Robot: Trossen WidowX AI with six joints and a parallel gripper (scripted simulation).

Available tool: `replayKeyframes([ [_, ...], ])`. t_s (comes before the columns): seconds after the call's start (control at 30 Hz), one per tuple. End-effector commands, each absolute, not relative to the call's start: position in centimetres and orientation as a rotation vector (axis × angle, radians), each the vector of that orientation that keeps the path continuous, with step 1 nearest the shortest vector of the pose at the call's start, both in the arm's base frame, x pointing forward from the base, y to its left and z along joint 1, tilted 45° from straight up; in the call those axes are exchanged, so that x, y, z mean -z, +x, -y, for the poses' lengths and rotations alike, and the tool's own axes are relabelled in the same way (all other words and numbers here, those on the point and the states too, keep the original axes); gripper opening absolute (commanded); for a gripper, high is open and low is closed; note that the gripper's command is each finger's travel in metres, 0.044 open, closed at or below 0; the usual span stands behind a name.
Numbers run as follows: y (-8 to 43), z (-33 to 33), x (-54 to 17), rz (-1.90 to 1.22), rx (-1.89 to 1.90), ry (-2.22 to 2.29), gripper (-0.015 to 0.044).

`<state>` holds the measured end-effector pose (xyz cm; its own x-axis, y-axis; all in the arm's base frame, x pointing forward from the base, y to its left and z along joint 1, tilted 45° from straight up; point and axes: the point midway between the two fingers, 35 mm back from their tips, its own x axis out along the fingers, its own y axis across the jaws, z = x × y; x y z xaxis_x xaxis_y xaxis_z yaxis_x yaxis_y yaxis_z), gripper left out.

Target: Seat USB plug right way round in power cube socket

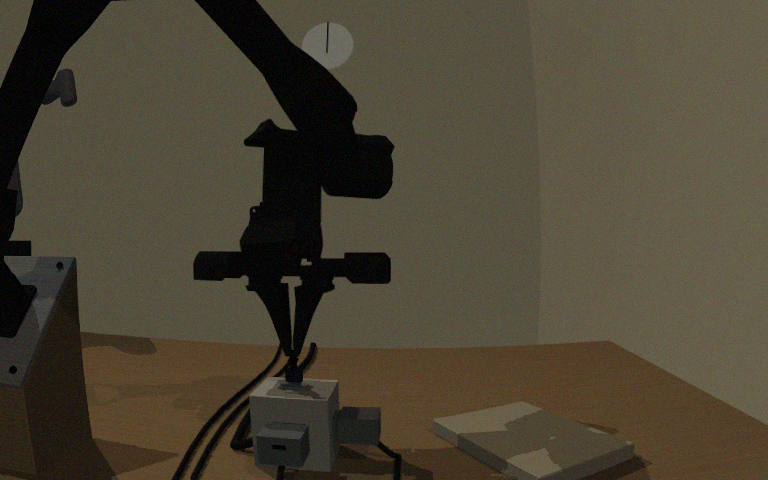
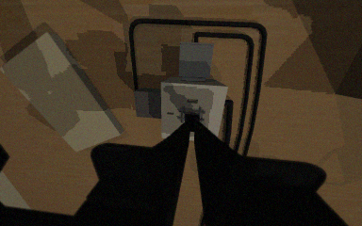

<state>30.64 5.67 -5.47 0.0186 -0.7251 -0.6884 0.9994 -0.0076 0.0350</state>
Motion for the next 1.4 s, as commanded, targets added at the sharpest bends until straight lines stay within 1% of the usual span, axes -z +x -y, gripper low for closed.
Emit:
replayKeyframes([
  [0.0,30.69,-5.58,5.49,-0.563,1.478,0.616,0.0],
  [1.37,30.7,-5.24,5.84,-0.563,1.478,0.616,0.0],
])
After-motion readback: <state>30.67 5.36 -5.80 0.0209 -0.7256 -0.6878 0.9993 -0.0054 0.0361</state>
